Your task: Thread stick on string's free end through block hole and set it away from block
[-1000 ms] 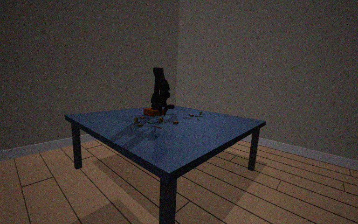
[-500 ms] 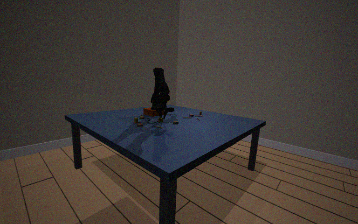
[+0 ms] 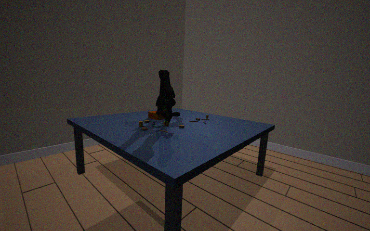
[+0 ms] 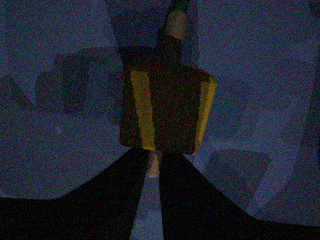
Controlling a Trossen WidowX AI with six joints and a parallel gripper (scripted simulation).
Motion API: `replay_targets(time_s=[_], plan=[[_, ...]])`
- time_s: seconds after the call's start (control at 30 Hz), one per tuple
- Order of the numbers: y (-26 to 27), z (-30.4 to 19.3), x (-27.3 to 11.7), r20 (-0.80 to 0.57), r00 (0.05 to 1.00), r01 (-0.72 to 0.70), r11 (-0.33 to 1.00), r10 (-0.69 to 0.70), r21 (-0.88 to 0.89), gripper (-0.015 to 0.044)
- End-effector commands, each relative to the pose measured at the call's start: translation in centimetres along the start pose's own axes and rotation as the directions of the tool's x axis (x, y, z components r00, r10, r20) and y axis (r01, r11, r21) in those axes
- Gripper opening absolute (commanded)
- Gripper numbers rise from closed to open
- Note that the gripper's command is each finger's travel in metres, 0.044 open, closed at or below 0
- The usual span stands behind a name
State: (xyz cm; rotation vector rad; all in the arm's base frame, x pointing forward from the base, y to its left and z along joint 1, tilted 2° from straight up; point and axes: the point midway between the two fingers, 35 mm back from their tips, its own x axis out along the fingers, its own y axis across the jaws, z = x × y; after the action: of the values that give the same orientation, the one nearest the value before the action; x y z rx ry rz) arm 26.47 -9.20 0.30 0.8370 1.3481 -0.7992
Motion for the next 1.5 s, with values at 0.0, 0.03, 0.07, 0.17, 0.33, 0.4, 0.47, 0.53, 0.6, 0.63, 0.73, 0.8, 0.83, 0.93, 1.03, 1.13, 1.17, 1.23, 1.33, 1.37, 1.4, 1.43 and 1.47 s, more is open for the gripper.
replay_targets(time_s=[0.0,0.03,0.07,0.17,0.33,0.4,0.47,0.53,0.6,0.63,0.73,0.8,0.83,0.93,1.03,1.13,1.17,1.23,1.33,1.37,1.4,1.43,1.47], plan=[[0.0,0.0,0.0,0.0,1.0,0.0,1.0,0.0,0.0,0.0],[0.0,0.0,0.0,0.0,1.0,0.0,1.0,0.0,0.0,0.0],[0.0,0.0,0.0,0.0,1.0,0.0,1.0,0.0,0.0,0.0],[0.0,0.0,0.0,0.002,1.0,0.0,1.0,0.0,0.001,0.0],[0.0,-0.1,-0.1,0.01,1.0,-0.001,1.0,0.001,0.002,0.0],[0.0,-0.2,-0.1,0.01,1.0,-0.001,1.0,0.001,0.002,0.0],[0.0,-0.4,-0.1,0.009,1.0,-0.002,1.0,0.002,0.002,0.0],[0.0,-0.7,-0.1,0.009,1.0,-0.002,1.0,0.002,0.002,0.0],[0.0,-1.1,-0.2,0.009,1.0,-0.003,1.0,0.003,0.002,0.0],[0.0,-1.2,-0.2,0.008,1.0,-0.003,1.0,0.003,0.003,0.0],[-0.1,-1.6,-0.2,0.007,1.0,-0.004,1.0,0.004,0.003,0.0],[-0.1,-1.9,-0.2,0.007,1.0,-0.004,1.0,0.004,0.003,0.0],[-0.1,-2.1,-0.2,0.006,1.0,-0.004,1.0,0.004,0.003,0.0],[0.0,-2.5,-0.1,0.006,1.0,-0.004,1.0,0.004,0.002,0.0],[0.0,-2.9,-0.1,0.006,1.0,-0.005,1.0,0.005,0.002,0.0],[0.0,-3.4,-0.1,0.005,1.0,-0.005,1.0,0.005,0.002,0.0],[0.0,-3.5,-0.1,0.005,1.0,-0.005,1.0,0.005,0.002,0.0],[0.0,-3.8,-0.1,0.005,1.0,-0.006,1.0,0.006,0.002,0.0],[0.0,-4.2,-0.1,0.005,1.0,-0.006,1.0,0.006,0.002,0.0],[0.0,-4.4,-0.1,0.004,1.0,-0.006,1.0,0.006,0.002,0.0],[0.0,-4.5,-0.1,0.004,1.0,-0.007,1.0,0.007,0.003,0.0],[0.0,-4.7,-0.1,0.003,1.0,-0.007,1.0,0.007,0.003,0.0],[0.0,-4.8,-0.1,0.002,1.0,-0.007,1.0,0.007,0.003,0.0]])
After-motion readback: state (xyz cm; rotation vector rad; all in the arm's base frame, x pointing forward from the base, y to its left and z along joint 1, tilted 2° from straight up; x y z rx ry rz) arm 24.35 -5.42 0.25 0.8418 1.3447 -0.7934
